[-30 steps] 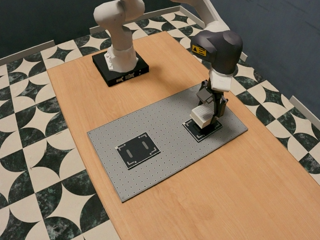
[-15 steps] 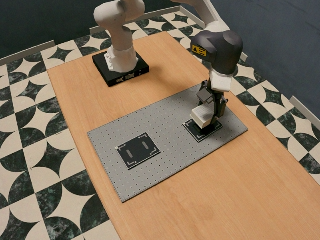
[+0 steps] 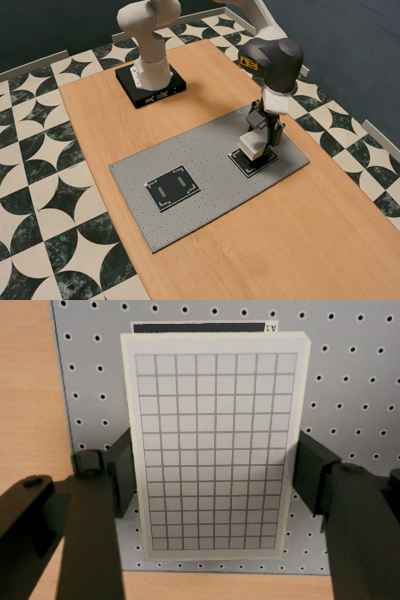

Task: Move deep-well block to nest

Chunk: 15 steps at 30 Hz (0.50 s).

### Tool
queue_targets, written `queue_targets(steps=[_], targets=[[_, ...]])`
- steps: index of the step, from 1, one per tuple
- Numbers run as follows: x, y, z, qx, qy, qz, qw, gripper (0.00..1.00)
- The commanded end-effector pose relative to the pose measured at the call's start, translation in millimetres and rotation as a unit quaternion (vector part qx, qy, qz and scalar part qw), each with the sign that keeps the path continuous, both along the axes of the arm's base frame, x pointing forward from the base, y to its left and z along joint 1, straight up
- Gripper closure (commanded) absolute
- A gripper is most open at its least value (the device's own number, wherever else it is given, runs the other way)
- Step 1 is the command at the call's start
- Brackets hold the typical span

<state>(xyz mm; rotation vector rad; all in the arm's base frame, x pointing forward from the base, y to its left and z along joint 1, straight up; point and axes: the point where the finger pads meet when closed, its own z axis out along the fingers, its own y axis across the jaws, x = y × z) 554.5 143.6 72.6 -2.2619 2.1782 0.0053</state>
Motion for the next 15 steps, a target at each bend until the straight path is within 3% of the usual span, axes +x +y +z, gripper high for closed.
queue_targets(steps=[1,12,15], targets=[[1.1,0.5,2.8,0.001,-0.001,0.001,1.0,0.4],[1.1,0.5,2.8,0.001,-0.001,0.001,1.0,0.4],[-0.1,-9.4,2.8,0.001,-0.001,-0.01,1.0,0.4]])
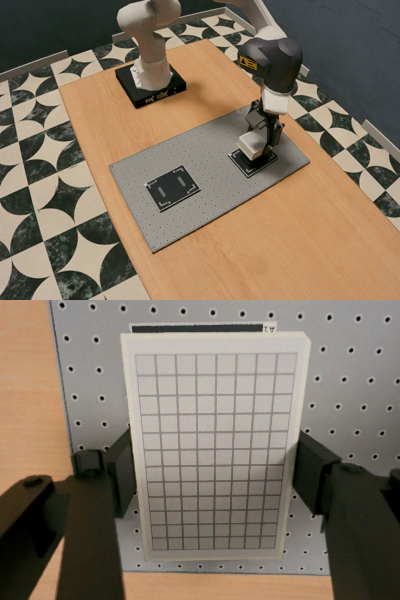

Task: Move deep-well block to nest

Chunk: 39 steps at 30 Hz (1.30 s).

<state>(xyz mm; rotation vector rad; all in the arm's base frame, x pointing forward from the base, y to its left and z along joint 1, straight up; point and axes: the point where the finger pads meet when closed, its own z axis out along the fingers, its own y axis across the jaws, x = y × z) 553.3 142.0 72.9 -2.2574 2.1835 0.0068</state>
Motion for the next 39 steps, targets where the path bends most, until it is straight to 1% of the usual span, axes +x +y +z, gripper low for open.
queue_targets(steps=[1,7,9,24,26,39], targets=[[0.6,-11.1,2.5,0.001,-0.002,-0.008,1.0,0.4],[-2.0,-30.9,2.4,0.001,-0.002,-0.008,1.0,0.4],[-2.0,-30.9,2.4,0.001,-0.002,-0.008,1.0,0.4],[-8.3,-80.5,2.1,0.001,-0.002,-0.008,1.0,0.4],[-8.3,-80.5,2.1,0.001,-0.002,-0.008,1.0,0.4],[-13.9,-123.5,1.8,0.001,-0.002,-0.008,1.0,0.4]])
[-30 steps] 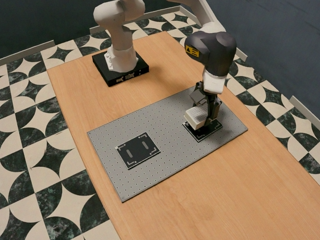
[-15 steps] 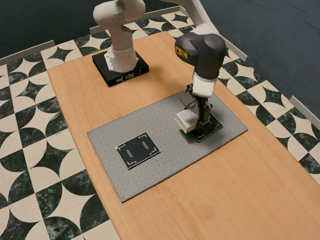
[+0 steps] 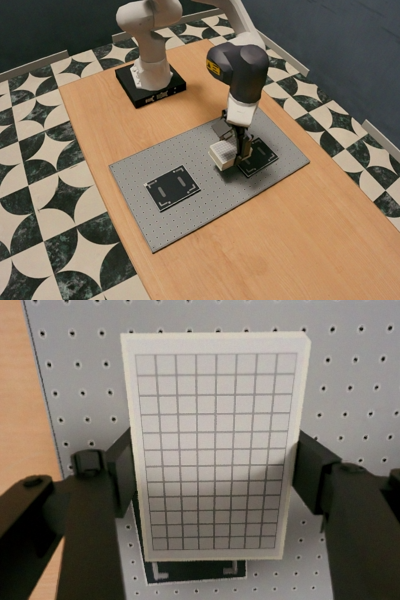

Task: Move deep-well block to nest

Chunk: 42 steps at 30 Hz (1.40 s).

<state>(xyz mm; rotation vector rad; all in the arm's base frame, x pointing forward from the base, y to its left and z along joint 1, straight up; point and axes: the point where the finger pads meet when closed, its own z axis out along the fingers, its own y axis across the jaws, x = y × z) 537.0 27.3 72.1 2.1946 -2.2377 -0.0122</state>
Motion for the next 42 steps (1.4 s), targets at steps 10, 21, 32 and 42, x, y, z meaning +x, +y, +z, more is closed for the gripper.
queue_targets(steps=[10,21,32,42], targets=[[-0.9,-35.3,2.4,0.003,-0.006,0.018,1.0,0.4],[-4.8,-65.1,2.3,0.003,-0.006,0.018,1.0,0.4],[-9.4,-101.4,2.0,0.003,-0.006,0.018,1.0,0.4],[-12.8,-127.9,1.9,0.003,-0.006,0.018,1.0,0.4]])
